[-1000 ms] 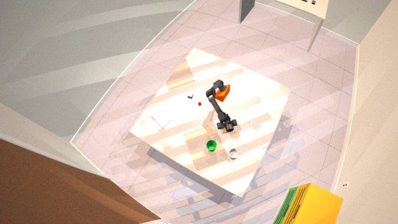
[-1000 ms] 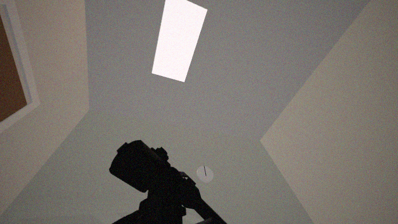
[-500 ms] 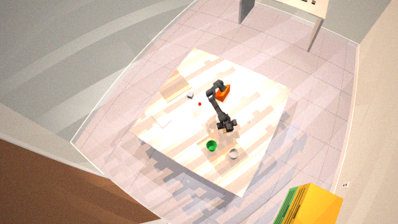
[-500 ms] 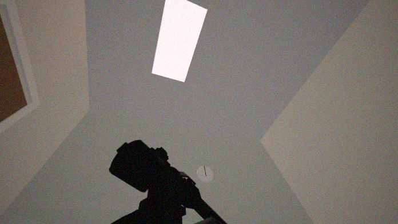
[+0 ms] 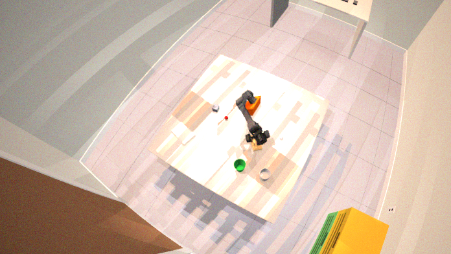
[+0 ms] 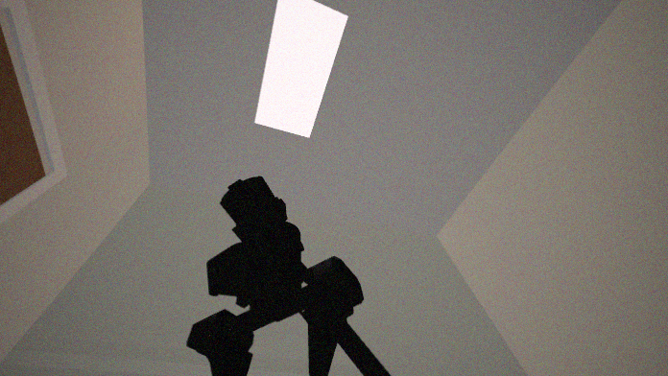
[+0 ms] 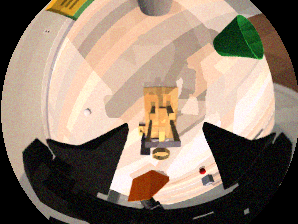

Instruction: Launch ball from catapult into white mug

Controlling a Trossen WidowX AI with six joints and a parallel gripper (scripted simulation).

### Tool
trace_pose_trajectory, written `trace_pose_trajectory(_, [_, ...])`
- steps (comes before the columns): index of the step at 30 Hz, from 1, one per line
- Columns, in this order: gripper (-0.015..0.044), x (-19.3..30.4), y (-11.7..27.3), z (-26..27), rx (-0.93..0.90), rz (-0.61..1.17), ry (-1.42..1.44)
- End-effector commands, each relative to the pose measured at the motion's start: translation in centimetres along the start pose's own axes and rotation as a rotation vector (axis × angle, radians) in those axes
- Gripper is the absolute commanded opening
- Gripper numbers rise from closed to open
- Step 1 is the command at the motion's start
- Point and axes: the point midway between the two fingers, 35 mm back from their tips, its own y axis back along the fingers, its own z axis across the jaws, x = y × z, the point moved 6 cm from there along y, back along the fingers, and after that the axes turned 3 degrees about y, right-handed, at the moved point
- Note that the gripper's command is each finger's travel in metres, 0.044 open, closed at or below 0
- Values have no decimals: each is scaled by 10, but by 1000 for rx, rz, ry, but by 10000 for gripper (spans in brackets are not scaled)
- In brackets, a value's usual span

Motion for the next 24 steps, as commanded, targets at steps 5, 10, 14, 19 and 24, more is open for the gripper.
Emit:
trace_pose_trajectory(5, [440,5,2,0,-2,23,1])
trace_pose_trajectory(10, [440,5,-37,-1,-1,23,1])
trace_pose_trajectory(14, [440,6,-45,0,-1,23,1])
trace_pose_trajectory(19, [440,6,-48,-1,0,23,1])
trace_pose_trajectory(24, [440,5,-57,-1,0,23,1])
